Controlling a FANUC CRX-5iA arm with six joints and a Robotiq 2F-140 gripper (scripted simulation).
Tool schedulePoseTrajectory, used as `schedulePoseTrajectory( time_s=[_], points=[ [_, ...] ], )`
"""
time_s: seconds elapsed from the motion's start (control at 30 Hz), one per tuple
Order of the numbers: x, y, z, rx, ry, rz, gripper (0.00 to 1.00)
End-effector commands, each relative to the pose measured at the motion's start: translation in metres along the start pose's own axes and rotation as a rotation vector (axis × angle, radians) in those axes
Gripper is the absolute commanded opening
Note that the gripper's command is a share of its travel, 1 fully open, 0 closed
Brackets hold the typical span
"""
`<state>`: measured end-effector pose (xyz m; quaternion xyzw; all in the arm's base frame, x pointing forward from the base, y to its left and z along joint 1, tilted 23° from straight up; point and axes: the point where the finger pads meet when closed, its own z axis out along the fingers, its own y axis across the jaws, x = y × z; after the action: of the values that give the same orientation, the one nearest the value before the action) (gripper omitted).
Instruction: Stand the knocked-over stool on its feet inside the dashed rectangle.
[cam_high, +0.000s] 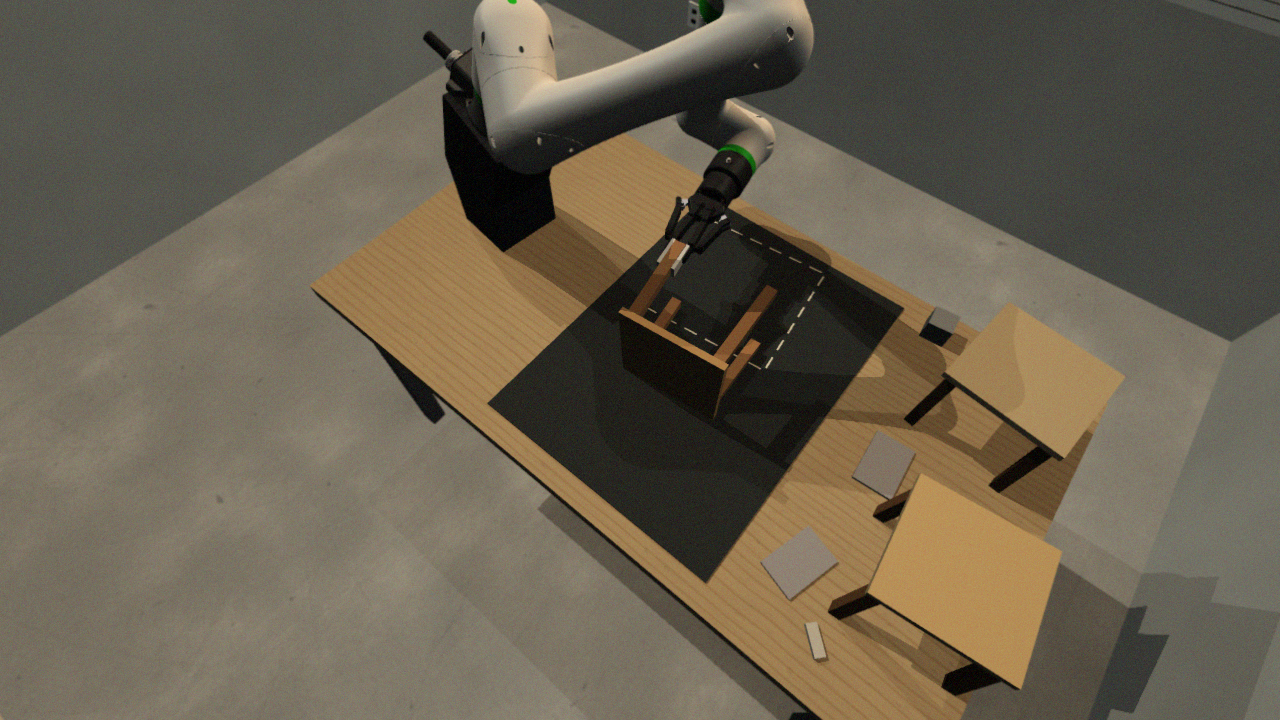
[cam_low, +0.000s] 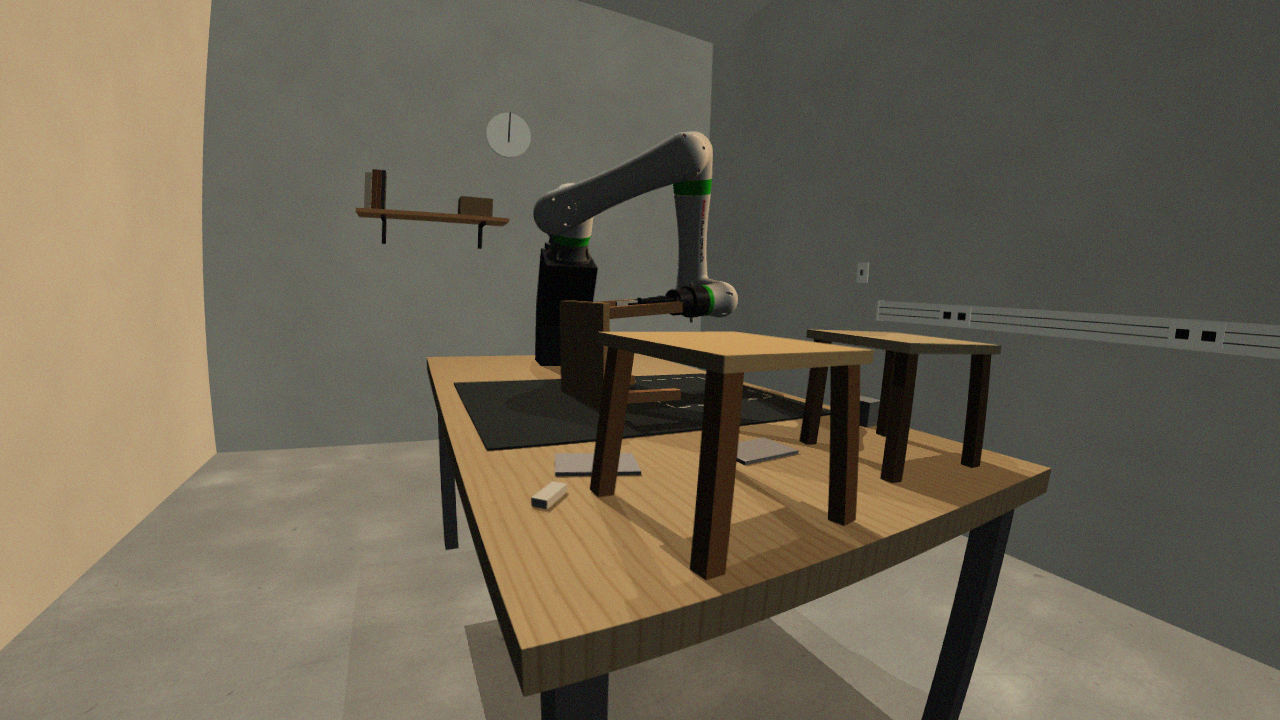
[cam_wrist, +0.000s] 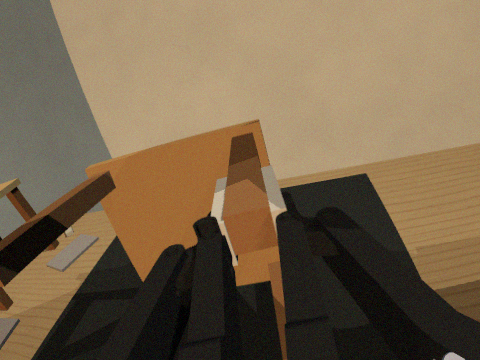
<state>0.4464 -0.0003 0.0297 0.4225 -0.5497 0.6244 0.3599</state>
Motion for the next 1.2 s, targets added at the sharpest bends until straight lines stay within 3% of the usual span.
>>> schedulePoseTrajectory(
  time_s=[0.0, 0.2, 0.23, 1.17],
  points=[
    [0.0003, -0.0004, -0.0004, 0.0, -0.001, 0.001, 0.1],
    [0.0003, -0.0004, -0.0004, 0.0, -0.001, 0.001, 0.1],
    [0.0003, -0.0004, -0.0004, 0.0, -0.001, 0.001, 0.39],
    [0.0003, -0.0004, -0.0004, 0.0, -0.001, 0.001, 0.39]
  ],
)
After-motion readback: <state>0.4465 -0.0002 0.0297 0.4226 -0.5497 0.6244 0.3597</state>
